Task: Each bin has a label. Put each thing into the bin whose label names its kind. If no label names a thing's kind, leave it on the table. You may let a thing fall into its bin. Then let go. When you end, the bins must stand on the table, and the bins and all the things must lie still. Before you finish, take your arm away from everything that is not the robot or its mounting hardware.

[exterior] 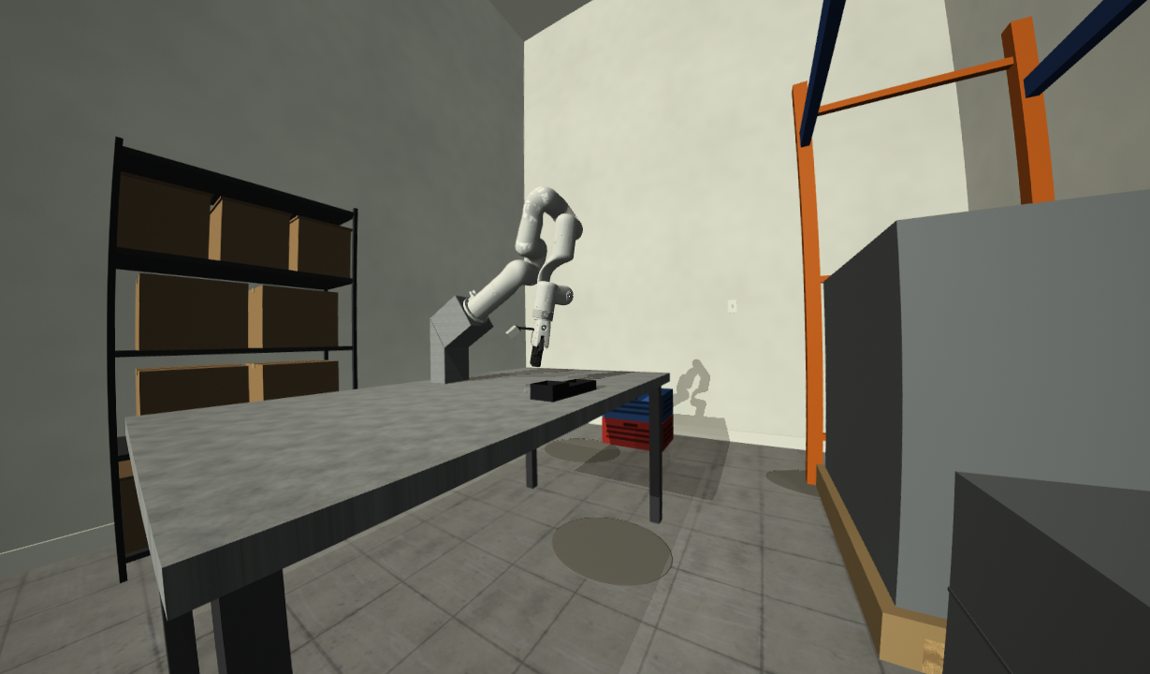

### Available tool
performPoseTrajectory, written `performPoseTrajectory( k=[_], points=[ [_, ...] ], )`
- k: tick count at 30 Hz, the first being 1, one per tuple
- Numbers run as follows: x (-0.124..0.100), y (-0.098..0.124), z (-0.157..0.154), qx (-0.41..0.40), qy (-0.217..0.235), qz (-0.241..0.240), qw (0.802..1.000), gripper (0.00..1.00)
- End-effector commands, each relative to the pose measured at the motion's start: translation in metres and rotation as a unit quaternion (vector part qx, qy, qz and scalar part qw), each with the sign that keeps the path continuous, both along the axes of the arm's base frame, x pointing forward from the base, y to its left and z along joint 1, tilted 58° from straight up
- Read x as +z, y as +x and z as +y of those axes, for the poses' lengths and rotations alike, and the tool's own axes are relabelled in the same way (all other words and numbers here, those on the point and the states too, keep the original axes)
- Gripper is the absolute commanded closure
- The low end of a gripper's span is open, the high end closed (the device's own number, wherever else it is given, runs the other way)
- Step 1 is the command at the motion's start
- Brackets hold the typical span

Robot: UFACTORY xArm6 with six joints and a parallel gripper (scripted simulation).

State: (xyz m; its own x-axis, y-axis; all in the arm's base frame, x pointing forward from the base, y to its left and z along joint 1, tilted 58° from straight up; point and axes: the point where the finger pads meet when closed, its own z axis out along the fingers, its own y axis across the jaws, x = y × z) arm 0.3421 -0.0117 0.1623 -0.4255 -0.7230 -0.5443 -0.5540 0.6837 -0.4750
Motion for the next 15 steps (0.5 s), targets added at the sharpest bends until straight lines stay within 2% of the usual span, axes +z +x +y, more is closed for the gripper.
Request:
performPoseTrajectory(
  k=[1,8,10,11,15],
  points=[
    [-0.0009,-0.0012,-0.0005,-0.054,0.057,0.008,0.997,0.72],
    [-0.0029,-0.0031,0.0002,-0.122,0.131,0.017,0.984,0.72],
    [-0.0029,-0.0031,0.0002,-0.122,0.131,0.017,0.984,0.72],
    [-0.0029,-0.0031,0.0002,-0.146,0.158,0.020,0.976,0.72],
    [-0.0035,-0.0038,0.0009,-0.181,0.198,0.023,0.963,0.72]
  ],
)
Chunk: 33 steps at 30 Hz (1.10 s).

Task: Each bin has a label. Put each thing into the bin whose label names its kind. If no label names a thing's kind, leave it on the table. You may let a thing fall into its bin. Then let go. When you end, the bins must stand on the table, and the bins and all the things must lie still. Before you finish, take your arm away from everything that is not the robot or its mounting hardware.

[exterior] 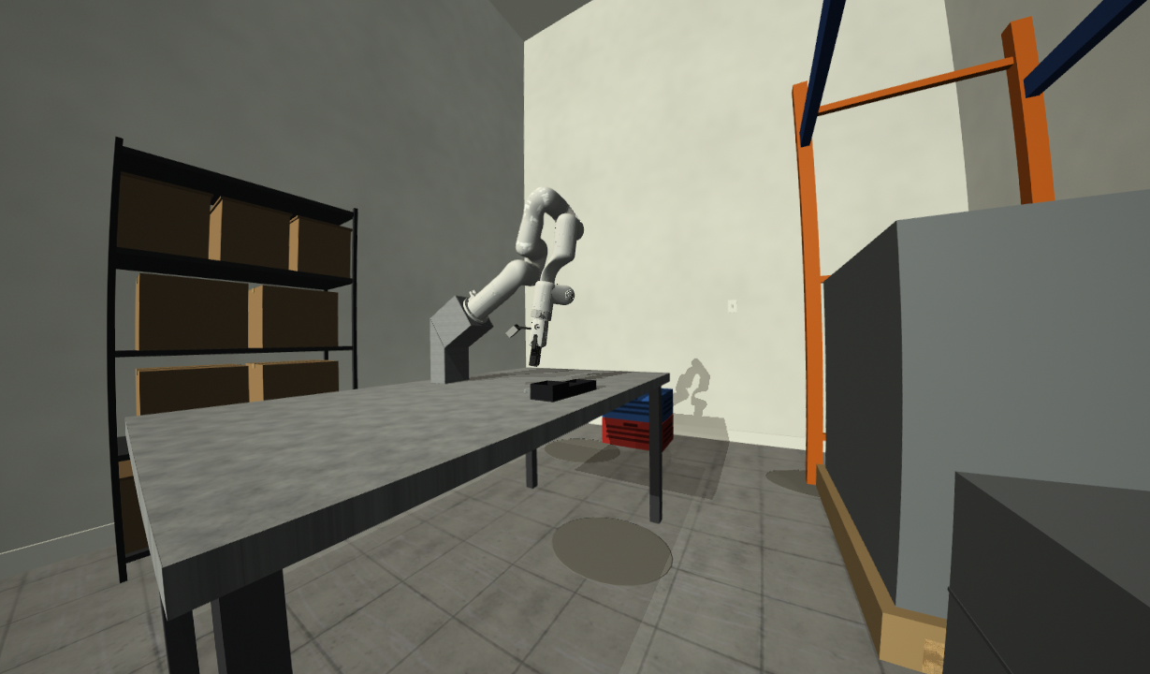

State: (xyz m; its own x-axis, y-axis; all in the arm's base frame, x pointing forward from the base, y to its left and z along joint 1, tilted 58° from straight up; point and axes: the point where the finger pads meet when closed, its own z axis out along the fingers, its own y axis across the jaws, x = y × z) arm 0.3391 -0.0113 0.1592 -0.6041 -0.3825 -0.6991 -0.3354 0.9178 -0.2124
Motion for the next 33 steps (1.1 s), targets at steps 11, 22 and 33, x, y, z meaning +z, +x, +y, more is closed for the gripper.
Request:
performPoseTrajectory(
  k=[11,22,33],
  points=[
    [-0.0009,-0.0014,0.0027,-0.137,0.155,0.017,0.978,0.72],
    [-0.0004,-0.0011,0.0057,-0.240,0.274,0.027,0.931,0.72],
    [0.0014,0.0003,0.0091,-0.326,0.377,0.035,0.867,0.72]
  ],
)
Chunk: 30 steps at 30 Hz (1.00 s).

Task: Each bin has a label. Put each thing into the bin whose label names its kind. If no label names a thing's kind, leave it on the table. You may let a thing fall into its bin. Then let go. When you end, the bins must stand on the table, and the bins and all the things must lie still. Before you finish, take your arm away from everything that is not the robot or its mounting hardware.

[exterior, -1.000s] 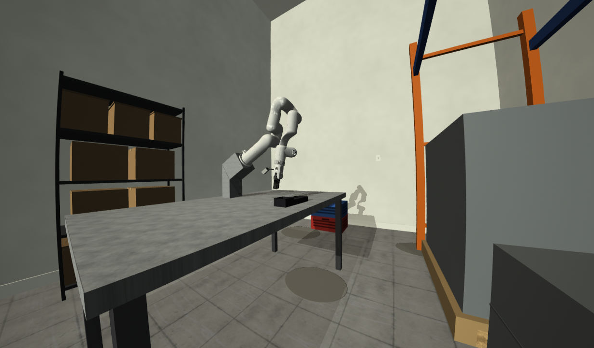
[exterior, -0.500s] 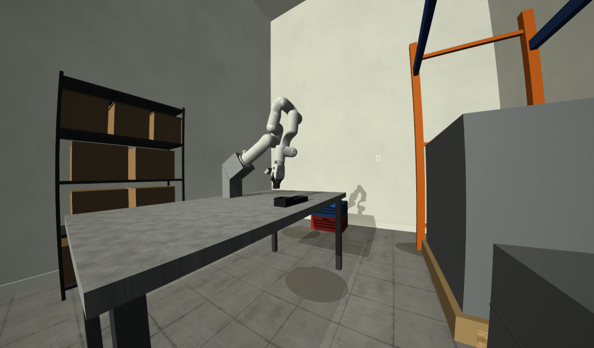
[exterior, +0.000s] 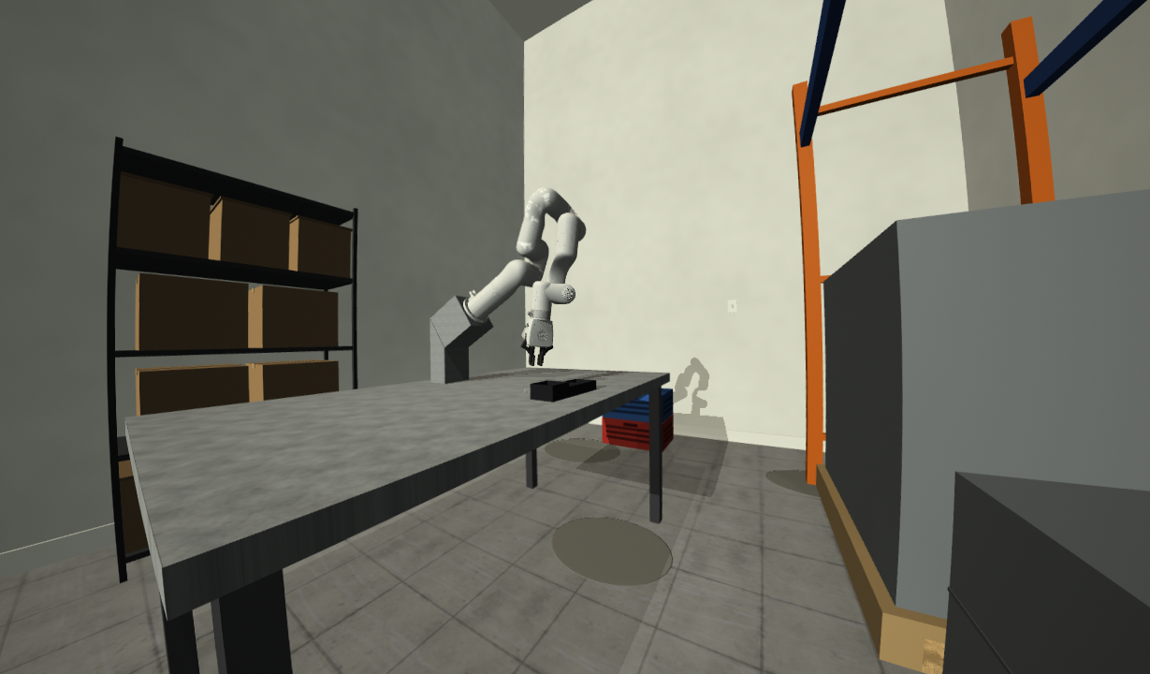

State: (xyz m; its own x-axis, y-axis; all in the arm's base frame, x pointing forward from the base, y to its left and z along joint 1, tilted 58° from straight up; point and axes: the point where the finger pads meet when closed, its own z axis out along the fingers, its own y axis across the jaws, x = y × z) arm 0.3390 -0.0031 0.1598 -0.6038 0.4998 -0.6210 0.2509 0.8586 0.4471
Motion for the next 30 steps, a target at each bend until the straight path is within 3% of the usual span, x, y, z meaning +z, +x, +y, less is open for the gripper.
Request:
performPoseTrajectory(
  k=[1,11,13,14,28,30],
  points=[
    [0.0008,0.0004,0.0009,-0.045,0.064,0.008,0.997,0.72],
    [0.0037,0.0029,0.0046,-0.134,0.173,0.014,0.976,0.72],
    [0.0037,0.0029,0.0046,-0.134,0.173,0.014,0.976,0.72],
    [0.0056,0.0045,0.0063,-0.158,0.204,0.016,0.966,0.72],
    [0.0102,0.0085,0.0098,-0.268,0.346,0.021,0.899,0.72],
    [0.0102,0.0085,0.0098,-0.268,0.346,0.021,0.899,0.72]
  ],
)
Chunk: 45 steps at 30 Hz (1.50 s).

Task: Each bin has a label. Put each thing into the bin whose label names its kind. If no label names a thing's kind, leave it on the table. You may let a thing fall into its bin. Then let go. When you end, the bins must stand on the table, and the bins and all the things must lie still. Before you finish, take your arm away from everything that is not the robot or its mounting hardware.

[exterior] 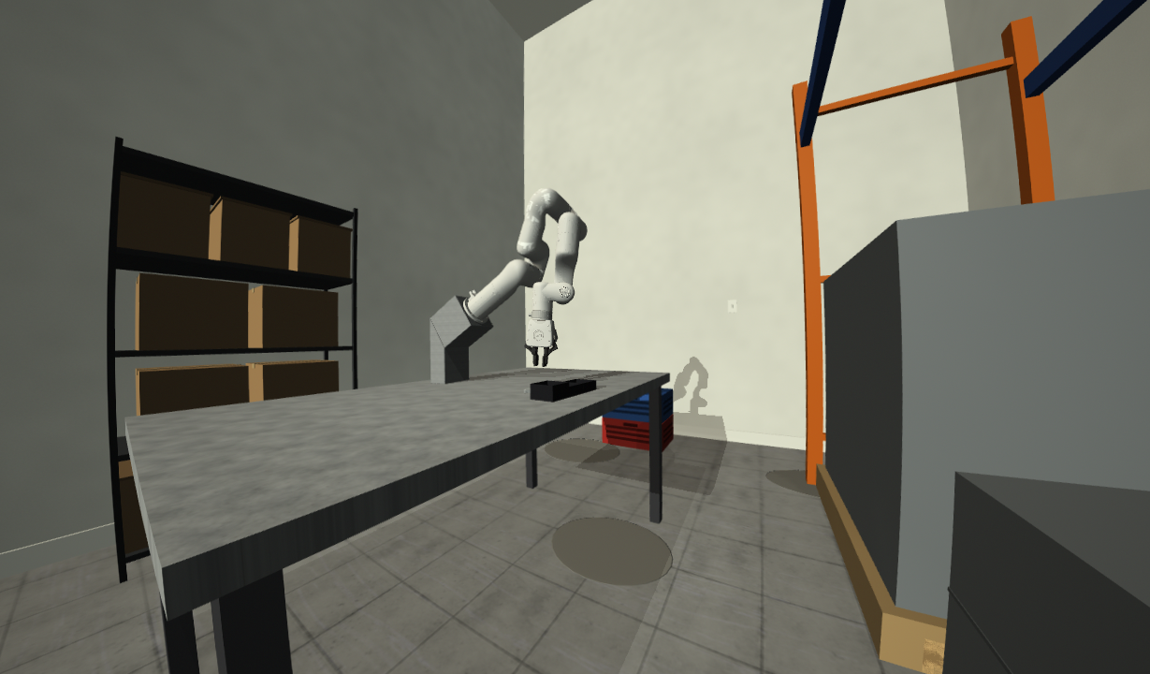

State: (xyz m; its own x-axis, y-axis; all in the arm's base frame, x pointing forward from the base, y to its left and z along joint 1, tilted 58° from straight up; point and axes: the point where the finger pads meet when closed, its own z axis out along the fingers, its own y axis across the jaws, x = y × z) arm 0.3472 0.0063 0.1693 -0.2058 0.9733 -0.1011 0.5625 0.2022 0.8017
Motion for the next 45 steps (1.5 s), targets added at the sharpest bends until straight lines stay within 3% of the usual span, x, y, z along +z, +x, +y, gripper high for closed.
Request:
performPoseTrajectory(
  k=[1,15,17,21,45],
  points=[
    [0.003,0.003,0.002,-0.037,0.066,0.005,0.997,0.72],
    [0.010,0.008,0.005,-0.151,0.219,0.005,0.964,0.72],
    [0.010,0.008,0.005,-0.151,0.219,0.005,0.964,0.72],
    [0.014,0.011,0.006,-0.192,0.277,0.005,0.942,0.72],
    [0.013,0.011,0.006,-0.193,0.279,0.005,0.941,0.72]
  ],
)
